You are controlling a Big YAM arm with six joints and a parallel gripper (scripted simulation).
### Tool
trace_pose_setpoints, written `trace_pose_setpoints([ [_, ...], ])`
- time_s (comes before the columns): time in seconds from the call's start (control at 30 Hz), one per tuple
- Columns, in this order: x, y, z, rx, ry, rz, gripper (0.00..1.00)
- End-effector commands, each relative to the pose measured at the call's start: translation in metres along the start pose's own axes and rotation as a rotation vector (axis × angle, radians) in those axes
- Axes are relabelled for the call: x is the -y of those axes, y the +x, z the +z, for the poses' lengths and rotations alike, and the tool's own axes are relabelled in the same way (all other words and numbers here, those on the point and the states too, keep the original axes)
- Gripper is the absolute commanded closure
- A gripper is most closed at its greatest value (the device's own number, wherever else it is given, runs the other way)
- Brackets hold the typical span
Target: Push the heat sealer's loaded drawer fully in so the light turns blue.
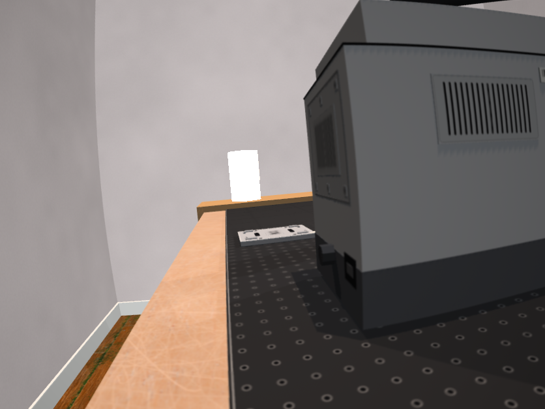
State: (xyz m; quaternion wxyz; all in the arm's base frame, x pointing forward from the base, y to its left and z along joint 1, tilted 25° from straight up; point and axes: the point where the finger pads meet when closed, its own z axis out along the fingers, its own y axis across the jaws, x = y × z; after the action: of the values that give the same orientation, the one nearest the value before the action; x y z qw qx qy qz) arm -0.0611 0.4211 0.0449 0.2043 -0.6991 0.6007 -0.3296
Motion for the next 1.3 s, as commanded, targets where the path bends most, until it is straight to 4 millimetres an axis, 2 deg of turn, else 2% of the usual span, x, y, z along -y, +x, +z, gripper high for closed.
trace_pose_setpoints([
  [0.0,-0.011,0.007,0.002,-0.029,0.033,0.032,0.70],
  [0.03,-0.009,-0.009,-0.013,0.001,0.044,0.064,0.70],
  [0.2,-0.023,0.007,-0.006,-0.045,0.193,0.056,0.70],
  [0.23,-0.027,0.028,0.009,-0.082,0.214,0.022,0.70],
  [0.33,-0.033,0.038,0.010,-0.079,0.208,0.029,0.70],
  [0.37,-0.027,0.038,0.002,-0.060,0.195,0.046,0.70],
  [0.4,-0.022,0.037,0.007,-0.072,0.193,0.057,0.70],
  [0.43,-0.017,0.022,-0.002,-0.051,0.174,0.090,0.70],
  [0.47,-0.018,0.016,-0.005,-0.036,0.163,0.105,0.70],
  [0.57,-0.019,0.018,-0.002,-0.039,0.166,0.101,0.70],
  [0.6,-0.027,0.026,0.004,-0.057,0.185,0.056,0.70],
  [0.8,-0.030,0.023,0.004,-0.044,0.183,0.072,0.70],
  [0.93,-0.025,0.033,0.020,-0.076,0.192,0.065,0.70],
  [1.27,-0.025,0.033,0.023,-0.073,0.191,0.042,0.70],
])
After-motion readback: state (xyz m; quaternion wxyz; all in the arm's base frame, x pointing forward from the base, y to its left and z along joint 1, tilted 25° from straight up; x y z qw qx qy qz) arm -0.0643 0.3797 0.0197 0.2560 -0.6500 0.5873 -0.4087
